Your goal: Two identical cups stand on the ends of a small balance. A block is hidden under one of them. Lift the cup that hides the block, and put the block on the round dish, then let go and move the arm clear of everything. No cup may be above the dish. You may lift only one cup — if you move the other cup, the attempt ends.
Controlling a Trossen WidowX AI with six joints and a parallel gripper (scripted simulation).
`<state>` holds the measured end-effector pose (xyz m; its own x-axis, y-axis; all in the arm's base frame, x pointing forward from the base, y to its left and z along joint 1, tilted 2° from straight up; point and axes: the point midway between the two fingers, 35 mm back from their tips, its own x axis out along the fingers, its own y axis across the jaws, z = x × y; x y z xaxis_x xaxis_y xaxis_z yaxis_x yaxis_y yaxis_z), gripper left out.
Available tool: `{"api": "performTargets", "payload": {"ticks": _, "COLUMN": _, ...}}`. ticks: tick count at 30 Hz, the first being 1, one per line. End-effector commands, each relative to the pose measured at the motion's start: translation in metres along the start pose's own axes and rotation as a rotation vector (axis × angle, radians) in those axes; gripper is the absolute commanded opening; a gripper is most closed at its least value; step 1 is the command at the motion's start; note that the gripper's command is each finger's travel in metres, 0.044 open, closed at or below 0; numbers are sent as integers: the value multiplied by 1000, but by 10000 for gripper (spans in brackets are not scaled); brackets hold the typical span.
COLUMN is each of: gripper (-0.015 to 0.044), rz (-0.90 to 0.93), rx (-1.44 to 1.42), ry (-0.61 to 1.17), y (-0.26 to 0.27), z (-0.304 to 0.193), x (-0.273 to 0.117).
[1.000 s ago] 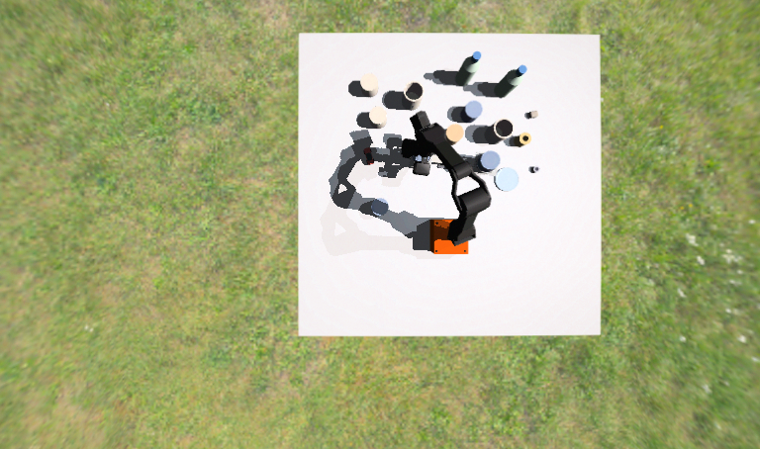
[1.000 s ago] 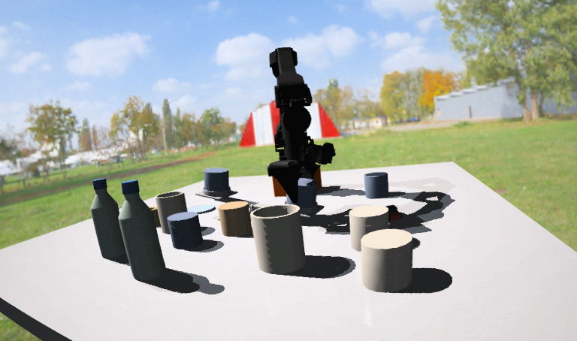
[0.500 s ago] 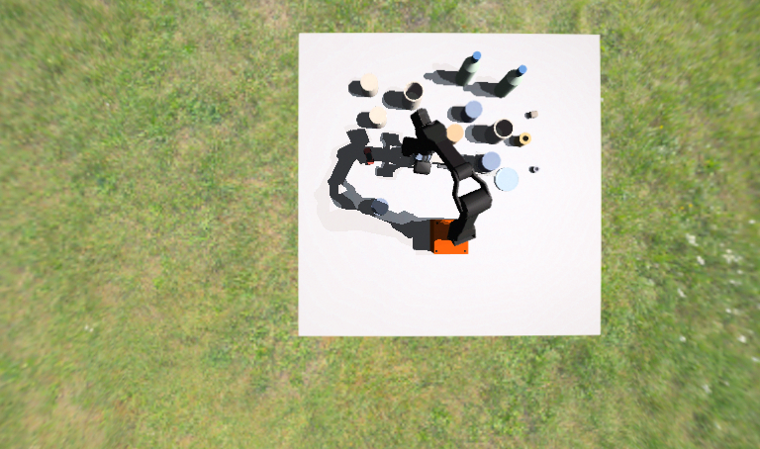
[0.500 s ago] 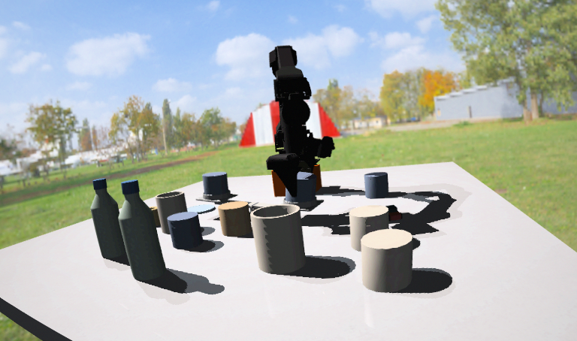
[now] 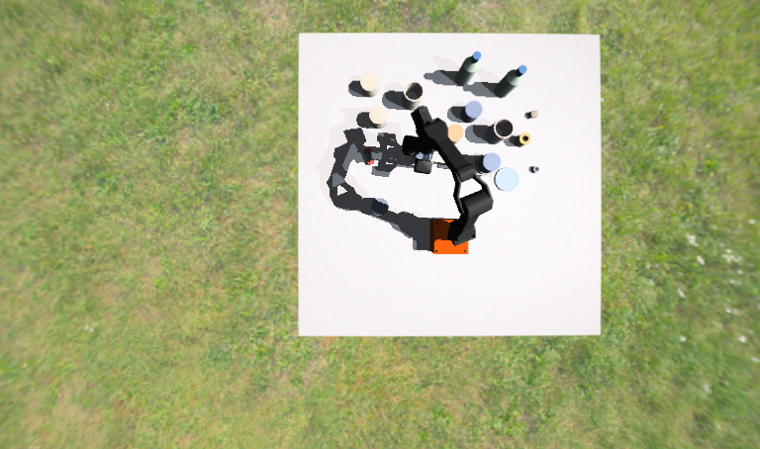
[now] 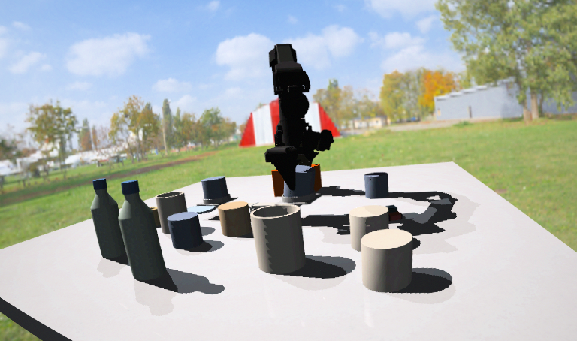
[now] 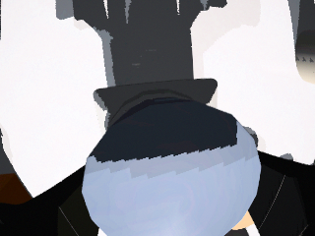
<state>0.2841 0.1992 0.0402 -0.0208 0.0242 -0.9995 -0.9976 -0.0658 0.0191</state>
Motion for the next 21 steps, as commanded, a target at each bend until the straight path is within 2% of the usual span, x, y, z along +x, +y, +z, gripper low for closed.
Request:
{"api": "performTargets", "payload": {"ticks": 1, "gripper": 0, "rz": -21, "rx": -6, "ry": -20, "y": -3, "z": 4, "x": -12}}
{"api": "performTargets", "payload": {"ticks": 21, "gripper": 0, "rz": -21, "rx": -6, "ry": -20, "y": -3, "z": 3, "x": -37}}
